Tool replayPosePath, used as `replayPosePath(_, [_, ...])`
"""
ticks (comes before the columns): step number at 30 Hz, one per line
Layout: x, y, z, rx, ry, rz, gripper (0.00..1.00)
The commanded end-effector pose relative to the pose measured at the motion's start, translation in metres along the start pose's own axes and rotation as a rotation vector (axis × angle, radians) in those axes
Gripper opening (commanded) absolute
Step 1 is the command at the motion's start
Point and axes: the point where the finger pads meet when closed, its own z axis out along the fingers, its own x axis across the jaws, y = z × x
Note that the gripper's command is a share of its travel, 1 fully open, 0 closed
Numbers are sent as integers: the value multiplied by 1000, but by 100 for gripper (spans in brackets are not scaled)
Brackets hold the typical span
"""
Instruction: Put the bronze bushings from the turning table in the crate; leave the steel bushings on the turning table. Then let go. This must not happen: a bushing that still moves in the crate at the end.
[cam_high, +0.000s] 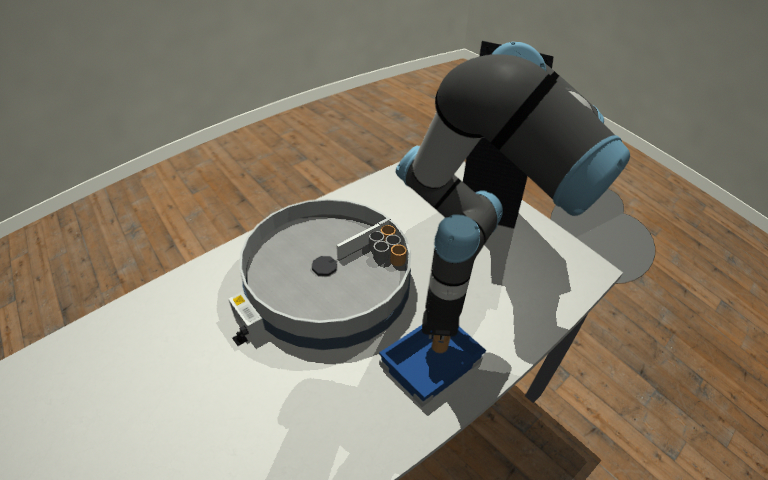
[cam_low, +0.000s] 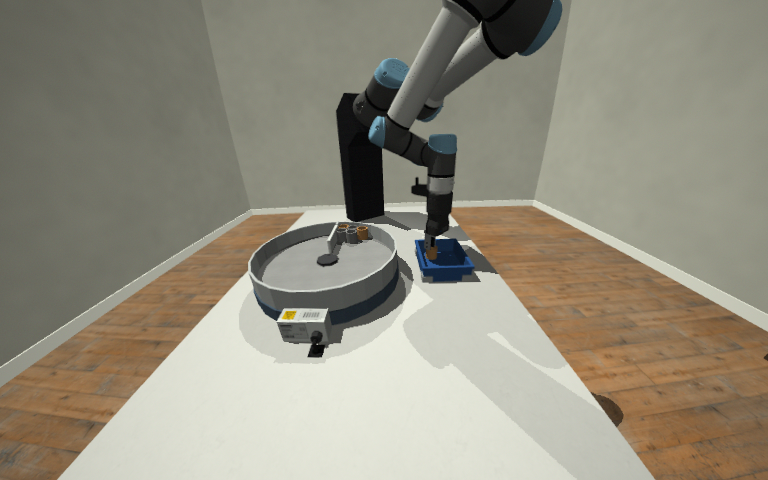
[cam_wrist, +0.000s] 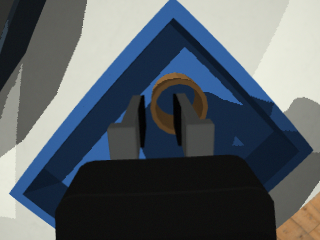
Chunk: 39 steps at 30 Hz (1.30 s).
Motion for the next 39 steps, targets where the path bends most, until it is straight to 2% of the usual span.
replayPosePath(1, [0, 0, -5, -1, 0, 0, 47])
replayPosePath(13, [0, 0, -5, -1, 0, 0, 47])
replayPosePath(18, [0, 0, -64, -1, 0, 0, 47])
replayPosePath(30, [0, 0, -64, -1, 0, 0, 47])
replayPosePath(35, [1, 0, -122, -3, -2, -1, 47])
replayPosePath(39, [1, 0, -122, -3, -2, -1, 47])
